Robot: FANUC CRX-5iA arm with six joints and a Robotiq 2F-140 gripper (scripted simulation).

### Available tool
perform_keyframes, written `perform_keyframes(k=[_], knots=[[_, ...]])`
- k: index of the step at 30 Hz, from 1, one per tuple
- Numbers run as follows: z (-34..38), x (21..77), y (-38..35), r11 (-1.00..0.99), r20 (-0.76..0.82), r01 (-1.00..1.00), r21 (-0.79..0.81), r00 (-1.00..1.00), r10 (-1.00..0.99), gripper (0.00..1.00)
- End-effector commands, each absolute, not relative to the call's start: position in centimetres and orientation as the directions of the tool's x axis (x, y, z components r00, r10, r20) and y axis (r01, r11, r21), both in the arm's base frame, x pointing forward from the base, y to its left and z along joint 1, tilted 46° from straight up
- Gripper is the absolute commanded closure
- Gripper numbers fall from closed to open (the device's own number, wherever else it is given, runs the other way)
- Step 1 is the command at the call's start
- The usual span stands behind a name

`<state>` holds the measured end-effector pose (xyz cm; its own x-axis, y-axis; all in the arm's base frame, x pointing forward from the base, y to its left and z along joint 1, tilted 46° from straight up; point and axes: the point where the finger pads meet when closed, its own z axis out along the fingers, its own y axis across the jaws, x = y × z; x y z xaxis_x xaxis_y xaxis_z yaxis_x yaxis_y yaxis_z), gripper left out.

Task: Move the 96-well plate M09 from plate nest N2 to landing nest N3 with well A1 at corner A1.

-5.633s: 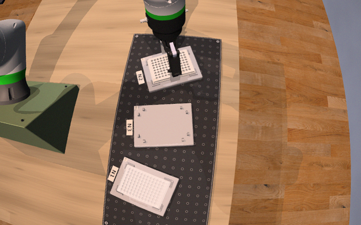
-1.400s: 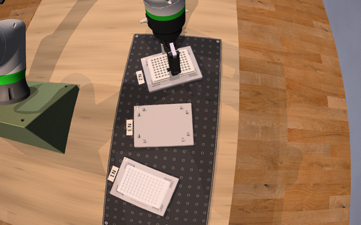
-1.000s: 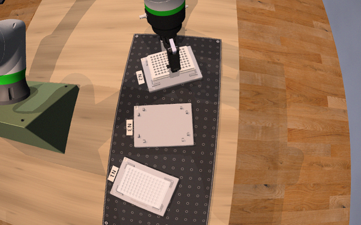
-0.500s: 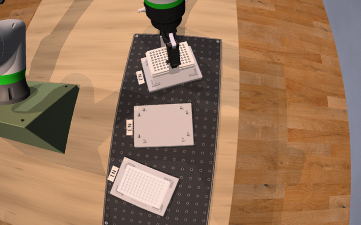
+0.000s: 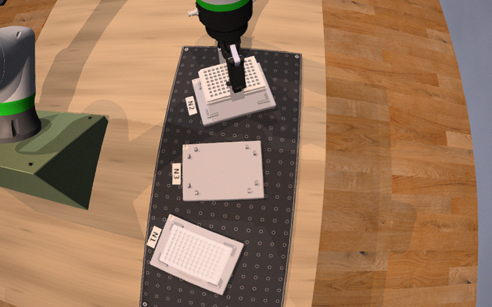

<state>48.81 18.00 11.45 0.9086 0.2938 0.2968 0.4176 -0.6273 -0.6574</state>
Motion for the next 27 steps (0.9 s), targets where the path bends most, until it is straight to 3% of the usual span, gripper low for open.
perform_keyframes(k=[1,27], knots=[[11.47,48.83,17.97,-0.627,0.297,0.418,-0.657,0.909,0.294,1.00],[11.47,48.83,17.97,-0.637,0.275,0.387,-0.667,0.922,0.273,1.00]])
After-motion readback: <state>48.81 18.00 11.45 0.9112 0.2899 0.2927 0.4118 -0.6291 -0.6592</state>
